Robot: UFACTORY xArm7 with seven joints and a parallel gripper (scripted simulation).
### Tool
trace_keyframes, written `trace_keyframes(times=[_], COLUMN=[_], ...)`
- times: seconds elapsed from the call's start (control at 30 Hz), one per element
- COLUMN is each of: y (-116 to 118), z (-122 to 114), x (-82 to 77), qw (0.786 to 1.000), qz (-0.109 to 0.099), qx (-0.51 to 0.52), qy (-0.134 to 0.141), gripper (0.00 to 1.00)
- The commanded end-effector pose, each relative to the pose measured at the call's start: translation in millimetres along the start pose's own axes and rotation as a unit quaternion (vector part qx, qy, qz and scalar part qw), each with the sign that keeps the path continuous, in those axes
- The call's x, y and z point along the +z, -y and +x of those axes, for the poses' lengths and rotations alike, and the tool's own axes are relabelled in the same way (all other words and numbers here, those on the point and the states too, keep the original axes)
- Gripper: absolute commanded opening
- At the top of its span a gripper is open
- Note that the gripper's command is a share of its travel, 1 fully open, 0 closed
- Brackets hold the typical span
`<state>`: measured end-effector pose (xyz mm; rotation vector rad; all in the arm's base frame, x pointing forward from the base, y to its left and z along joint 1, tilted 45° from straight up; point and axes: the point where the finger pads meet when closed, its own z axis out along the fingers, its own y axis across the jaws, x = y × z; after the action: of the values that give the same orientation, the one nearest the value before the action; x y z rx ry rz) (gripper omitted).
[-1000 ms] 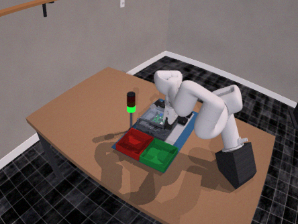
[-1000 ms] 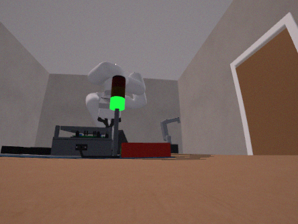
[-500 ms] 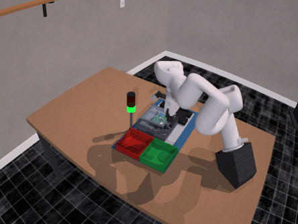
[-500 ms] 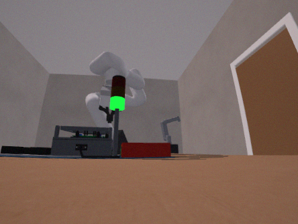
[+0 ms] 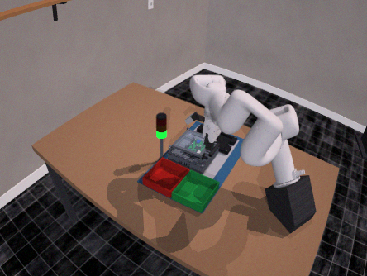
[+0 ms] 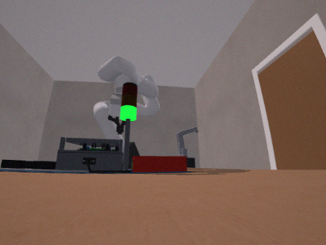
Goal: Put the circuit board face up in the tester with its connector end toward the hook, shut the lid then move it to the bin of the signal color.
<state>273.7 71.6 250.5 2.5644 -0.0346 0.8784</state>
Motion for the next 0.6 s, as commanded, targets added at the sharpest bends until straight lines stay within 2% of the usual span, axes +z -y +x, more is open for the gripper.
trace_keyframes(times=[0.0, 0.33, 0.57], y=[0.3, 0.3, 0.3], z=[0.5, 0.5, 0.5], x=[-0.9, -0.9, -0.9], qw=[1.000, 0.995, 0.975], qz=[0.001, 0.001, 0.001], qx=[-0.016, -0.101, -0.221], qy=[-0.001, -0.001, -0.001], gripper=[0.00, 0.00, 0.00])
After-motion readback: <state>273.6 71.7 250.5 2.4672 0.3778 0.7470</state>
